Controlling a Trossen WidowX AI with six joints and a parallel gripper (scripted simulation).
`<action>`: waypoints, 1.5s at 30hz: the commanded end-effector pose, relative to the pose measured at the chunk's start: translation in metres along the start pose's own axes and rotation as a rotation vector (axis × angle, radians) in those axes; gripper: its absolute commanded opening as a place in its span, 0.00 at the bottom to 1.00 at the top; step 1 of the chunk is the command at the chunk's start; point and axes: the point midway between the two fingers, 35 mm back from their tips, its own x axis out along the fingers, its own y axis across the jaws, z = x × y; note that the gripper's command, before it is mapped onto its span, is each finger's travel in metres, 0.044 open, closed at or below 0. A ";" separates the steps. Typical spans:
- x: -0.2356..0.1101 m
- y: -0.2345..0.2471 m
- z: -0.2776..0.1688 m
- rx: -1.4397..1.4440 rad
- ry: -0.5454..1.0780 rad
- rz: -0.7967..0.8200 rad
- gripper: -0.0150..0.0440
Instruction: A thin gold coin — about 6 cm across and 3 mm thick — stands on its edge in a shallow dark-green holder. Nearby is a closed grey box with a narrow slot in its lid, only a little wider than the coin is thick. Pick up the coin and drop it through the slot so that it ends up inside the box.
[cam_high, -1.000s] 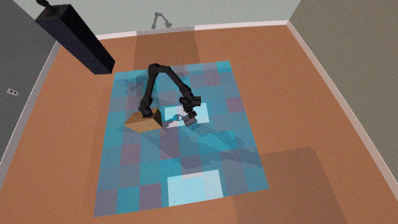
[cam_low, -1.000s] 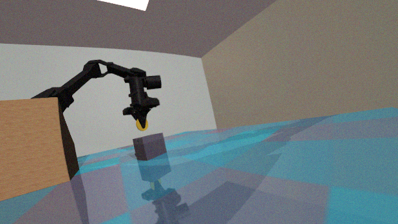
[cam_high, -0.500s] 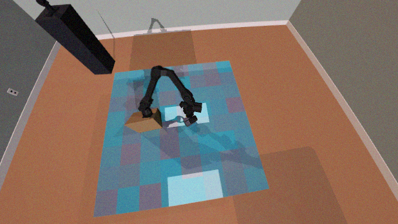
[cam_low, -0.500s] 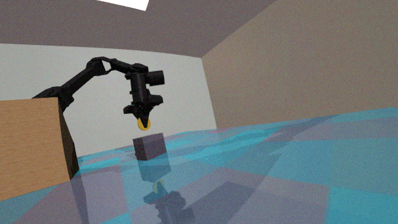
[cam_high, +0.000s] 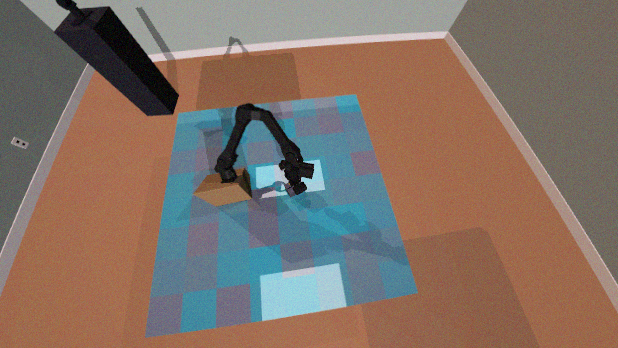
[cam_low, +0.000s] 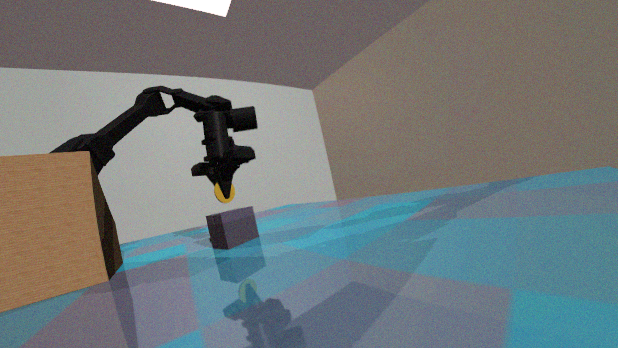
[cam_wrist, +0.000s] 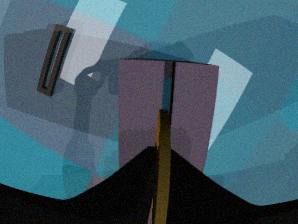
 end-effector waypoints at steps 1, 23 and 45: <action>0.000 0.000 0.000 0.004 0.000 0.000 0.25; 0.000 -0.004 -0.001 -0.004 -0.002 0.002 0.25; 0.008 -0.003 -0.004 0.005 -0.002 0.003 0.25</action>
